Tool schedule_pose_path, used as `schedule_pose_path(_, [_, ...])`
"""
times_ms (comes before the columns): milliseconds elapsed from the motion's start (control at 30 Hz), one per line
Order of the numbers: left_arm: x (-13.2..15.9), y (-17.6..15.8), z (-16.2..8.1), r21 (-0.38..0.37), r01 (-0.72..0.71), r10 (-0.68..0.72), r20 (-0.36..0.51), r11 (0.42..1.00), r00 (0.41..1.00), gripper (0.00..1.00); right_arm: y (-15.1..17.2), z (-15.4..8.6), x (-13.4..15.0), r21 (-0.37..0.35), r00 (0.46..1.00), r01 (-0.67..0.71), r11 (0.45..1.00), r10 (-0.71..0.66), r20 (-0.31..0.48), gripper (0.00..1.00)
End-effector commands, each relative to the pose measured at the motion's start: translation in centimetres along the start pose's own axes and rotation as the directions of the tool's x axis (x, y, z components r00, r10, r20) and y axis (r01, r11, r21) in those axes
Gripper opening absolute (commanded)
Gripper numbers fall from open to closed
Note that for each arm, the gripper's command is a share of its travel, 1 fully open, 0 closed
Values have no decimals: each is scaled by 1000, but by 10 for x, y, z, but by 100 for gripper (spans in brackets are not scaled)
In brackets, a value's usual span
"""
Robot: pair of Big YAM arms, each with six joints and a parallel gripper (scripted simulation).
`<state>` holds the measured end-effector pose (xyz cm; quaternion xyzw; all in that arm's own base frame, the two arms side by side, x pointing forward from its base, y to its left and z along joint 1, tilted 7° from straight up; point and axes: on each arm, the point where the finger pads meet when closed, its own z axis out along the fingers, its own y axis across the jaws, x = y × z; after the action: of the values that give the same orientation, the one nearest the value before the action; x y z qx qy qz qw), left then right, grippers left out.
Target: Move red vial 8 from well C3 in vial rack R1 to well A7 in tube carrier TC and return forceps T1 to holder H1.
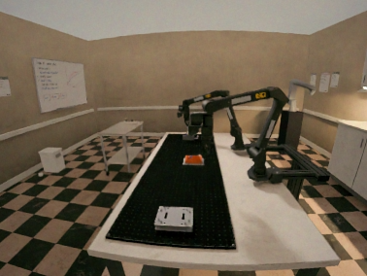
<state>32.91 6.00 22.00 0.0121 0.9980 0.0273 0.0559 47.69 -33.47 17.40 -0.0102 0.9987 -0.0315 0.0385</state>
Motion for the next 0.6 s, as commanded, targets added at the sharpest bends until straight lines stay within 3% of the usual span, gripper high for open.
schedule_pose_path(0, [-20,5,-17,-6,-10,10,32,1000,999,100,1,12,-2,-6,1000,-4,1000,4,-8,7])
schedule_pose_path(567, [-20,5,-17,-6,-10,10,32,1000,999,100,1,15,-2,-6,1000,-4,1000,4,-9,7])
